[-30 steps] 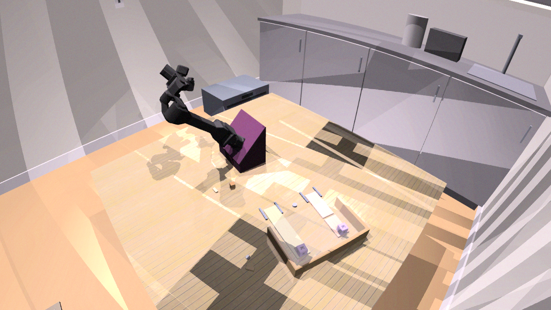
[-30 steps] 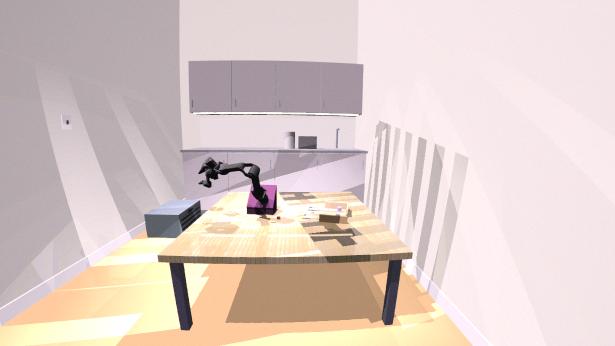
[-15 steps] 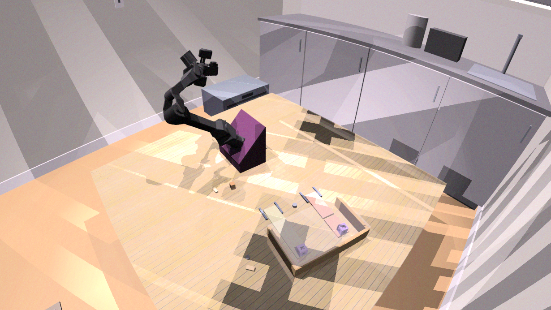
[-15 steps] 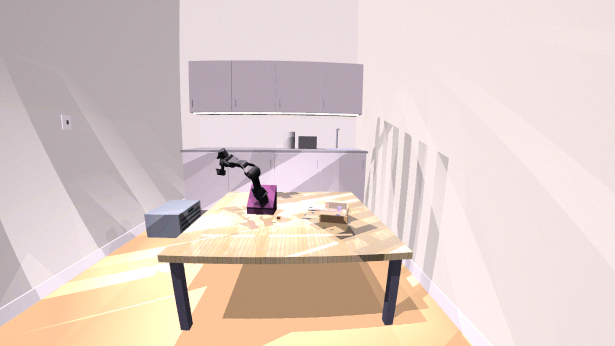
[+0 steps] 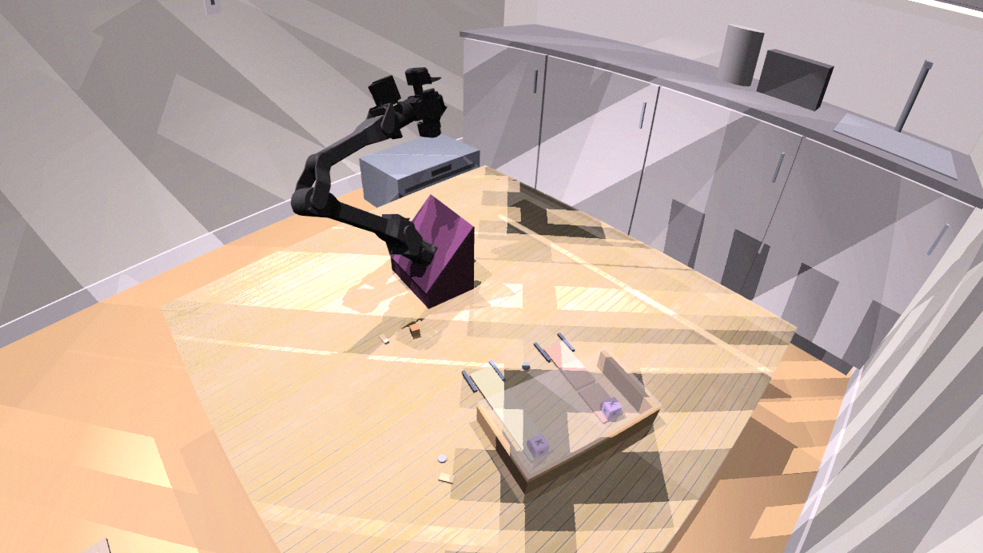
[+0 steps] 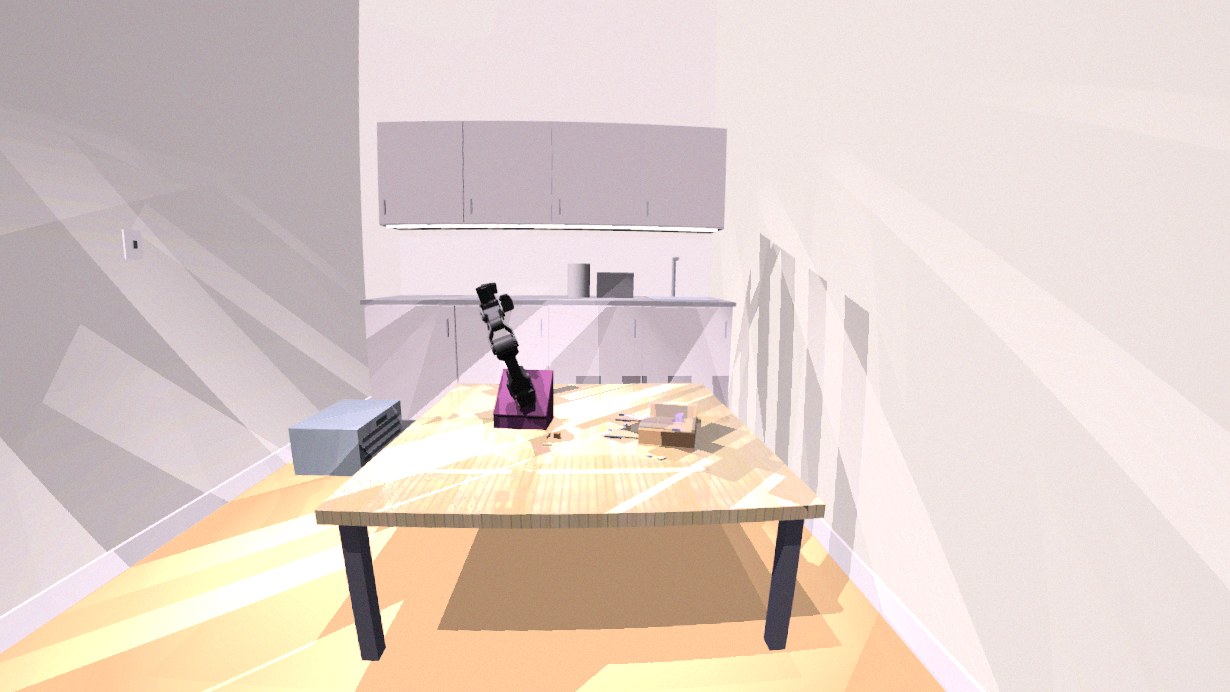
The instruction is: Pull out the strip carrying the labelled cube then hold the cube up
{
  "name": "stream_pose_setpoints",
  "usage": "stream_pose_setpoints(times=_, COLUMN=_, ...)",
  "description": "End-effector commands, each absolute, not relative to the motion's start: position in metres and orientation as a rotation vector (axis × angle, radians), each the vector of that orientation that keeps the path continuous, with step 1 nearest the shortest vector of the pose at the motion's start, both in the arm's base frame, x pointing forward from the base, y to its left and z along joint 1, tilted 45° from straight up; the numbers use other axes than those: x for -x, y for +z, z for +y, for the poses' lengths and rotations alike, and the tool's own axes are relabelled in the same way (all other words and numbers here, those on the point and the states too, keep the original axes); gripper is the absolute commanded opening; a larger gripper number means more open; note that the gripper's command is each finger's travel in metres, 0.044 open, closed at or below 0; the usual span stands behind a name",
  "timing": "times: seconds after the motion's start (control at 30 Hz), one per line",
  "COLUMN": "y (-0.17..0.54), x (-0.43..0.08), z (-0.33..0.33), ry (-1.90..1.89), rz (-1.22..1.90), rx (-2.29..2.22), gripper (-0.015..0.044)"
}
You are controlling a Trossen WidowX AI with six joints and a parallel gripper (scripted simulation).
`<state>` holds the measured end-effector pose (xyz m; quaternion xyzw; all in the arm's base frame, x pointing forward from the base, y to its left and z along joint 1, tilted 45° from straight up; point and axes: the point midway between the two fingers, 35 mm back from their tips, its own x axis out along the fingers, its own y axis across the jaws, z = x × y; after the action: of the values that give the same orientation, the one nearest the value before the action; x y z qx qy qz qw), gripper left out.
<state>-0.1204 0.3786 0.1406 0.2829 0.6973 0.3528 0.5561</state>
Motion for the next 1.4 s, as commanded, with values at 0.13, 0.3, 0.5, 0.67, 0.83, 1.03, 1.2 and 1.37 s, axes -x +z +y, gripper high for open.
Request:
stream_pose_setpoints(times=0.13, y=0.116, x=-0.003, z=0.385, ry=0.769, rz=1.222, rx=-0.580, gripper=0.0400)
stream_pose_setpoints(times=0.3, y=0.105, x=-0.089, z=0.366, ry=0.658, rz=0.965, rx=-0.450, gripper=0.0400)
stream_pose_setpoints(times=0.5, y=0.094, x=-0.181, z=0.317, ry=0.464, rz=0.728, rx=-0.227, gripper=0.0400)
stream_pose_setpoints(times=0.67, y=0.087, x=-0.245, z=0.255, ry=0.258, rz=0.599, rx=0.008, gripper=0.0400)
stream_pose_setpoints(times=0.83, y=0.082, x=-0.289, z=0.180, ry=0.031, rz=0.547, rx=0.268, gripper=0.0400)
stream_pose_setpoints(times=1.03, y=0.079, x=-0.314, z=0.081, ry=-0.249, rz=0.593, rx=0.594, gripper=0.0400)
stream_pose_setpoints(times=1.2, y=0.079, x=-0.315, z=0.041, ry=-0.358, rz=0.647, rx=0.724, gripper=0.0400)
stream_pose_setpoints(times=1.37, y=0.079, x=-0.315, z=0.041, ry=-0.358, rz=0.647, rx=0.724, gripper=0.0400)
